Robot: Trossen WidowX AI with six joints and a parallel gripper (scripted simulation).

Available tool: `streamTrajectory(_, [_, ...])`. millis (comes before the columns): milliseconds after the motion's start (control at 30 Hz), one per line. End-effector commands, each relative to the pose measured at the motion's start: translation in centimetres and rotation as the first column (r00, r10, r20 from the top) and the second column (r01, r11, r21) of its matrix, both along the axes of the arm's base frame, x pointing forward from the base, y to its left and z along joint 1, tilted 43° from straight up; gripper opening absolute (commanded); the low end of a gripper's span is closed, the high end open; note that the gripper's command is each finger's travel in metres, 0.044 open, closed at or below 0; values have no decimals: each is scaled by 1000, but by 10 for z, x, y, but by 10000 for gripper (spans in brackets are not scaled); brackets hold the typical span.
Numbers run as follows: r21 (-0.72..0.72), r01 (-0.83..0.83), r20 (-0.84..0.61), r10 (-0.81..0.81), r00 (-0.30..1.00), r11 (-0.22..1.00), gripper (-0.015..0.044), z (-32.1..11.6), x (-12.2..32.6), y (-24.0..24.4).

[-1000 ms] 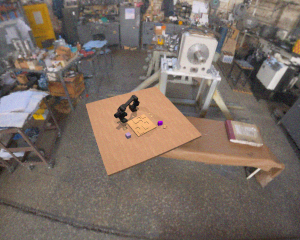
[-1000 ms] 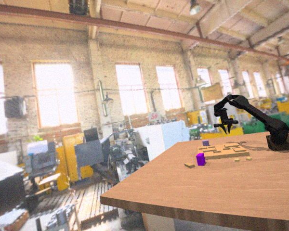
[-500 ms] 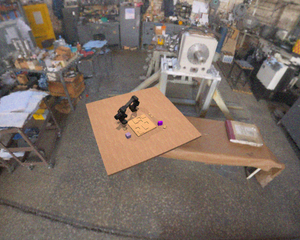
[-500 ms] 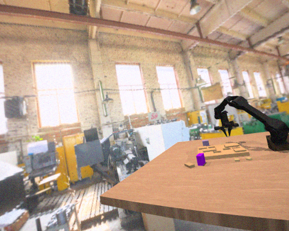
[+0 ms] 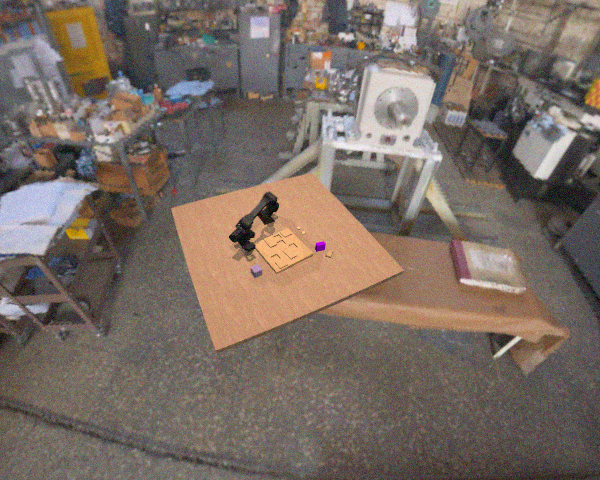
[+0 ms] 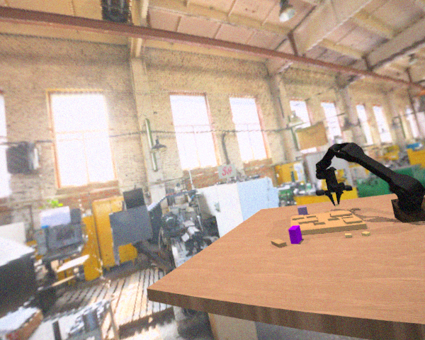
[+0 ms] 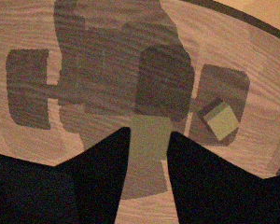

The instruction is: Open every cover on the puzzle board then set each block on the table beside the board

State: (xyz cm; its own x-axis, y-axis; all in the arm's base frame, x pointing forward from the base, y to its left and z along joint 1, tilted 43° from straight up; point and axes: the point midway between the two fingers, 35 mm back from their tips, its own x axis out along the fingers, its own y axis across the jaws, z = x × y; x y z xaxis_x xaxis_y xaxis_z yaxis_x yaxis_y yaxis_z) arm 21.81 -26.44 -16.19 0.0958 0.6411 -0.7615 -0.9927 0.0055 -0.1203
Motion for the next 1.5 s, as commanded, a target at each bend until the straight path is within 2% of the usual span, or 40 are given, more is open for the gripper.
streamTrajectory(0, [4, 6, 1, -6, 1000, 1000, 80, -6, 1, 6])
streamTrajectory(700, [6, 6, 2, -6, 1000, 1000, 80, -26, 1, 27])
streamTrajectory(1167, [3, 0, 0, 0, 1000, 1000, 440, -22, 1, 24])
streamTrajectory(1467, [3, 2, 0, -2, 1000, 1000, 440, -2, -1, 4])
